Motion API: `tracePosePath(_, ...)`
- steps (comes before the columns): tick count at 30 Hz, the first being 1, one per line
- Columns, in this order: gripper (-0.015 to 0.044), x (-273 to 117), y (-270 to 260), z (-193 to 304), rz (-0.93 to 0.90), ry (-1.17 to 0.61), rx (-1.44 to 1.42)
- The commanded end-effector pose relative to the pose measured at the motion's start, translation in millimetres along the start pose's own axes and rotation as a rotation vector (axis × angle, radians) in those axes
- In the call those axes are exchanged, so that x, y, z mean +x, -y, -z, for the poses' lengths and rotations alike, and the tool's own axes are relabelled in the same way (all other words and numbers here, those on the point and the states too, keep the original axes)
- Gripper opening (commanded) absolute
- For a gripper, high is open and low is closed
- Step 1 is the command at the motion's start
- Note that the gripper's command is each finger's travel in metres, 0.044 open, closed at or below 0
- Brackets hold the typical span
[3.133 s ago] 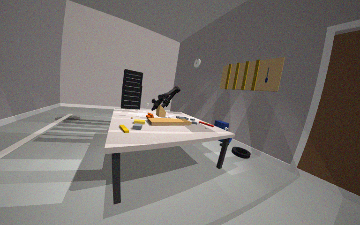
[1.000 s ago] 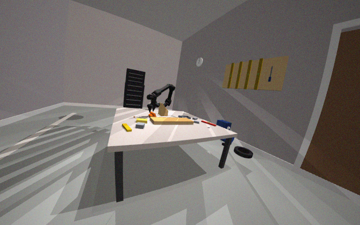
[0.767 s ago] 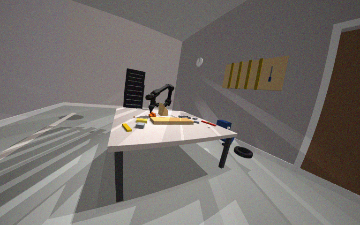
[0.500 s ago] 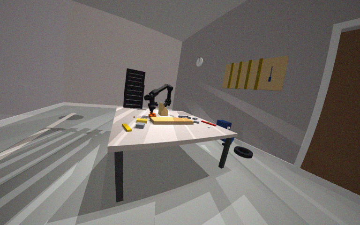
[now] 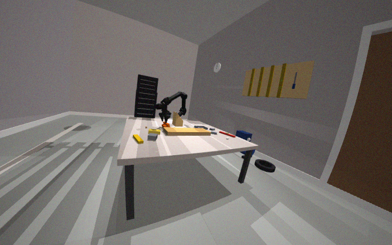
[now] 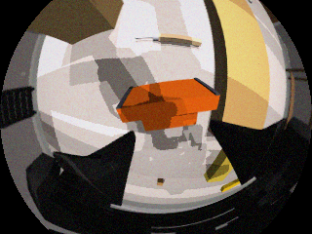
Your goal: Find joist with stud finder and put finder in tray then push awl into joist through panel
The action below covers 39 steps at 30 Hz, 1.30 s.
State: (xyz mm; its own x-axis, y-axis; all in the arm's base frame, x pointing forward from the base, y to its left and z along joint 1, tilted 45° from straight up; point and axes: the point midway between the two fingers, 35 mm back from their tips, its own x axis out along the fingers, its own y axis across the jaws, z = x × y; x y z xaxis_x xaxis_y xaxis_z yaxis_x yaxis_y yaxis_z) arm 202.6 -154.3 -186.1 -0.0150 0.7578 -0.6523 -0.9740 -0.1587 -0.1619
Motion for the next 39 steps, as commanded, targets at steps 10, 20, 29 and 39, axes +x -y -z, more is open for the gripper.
tracePosePath(10, 0.0440, 14, 0, 2, 0.007, 0.003, -0.008)
tracePosePath(20, 0.0440, 30, 1, 3, 0.007, 0.003, -0.009)
tracePosePath(29, 0.0440, 44, 0, 4, 0.008, 0.004, -0.009)
tracePosePath(39, 0.0407, 50, 0, 4, 0.008, 0.005, -0.009)
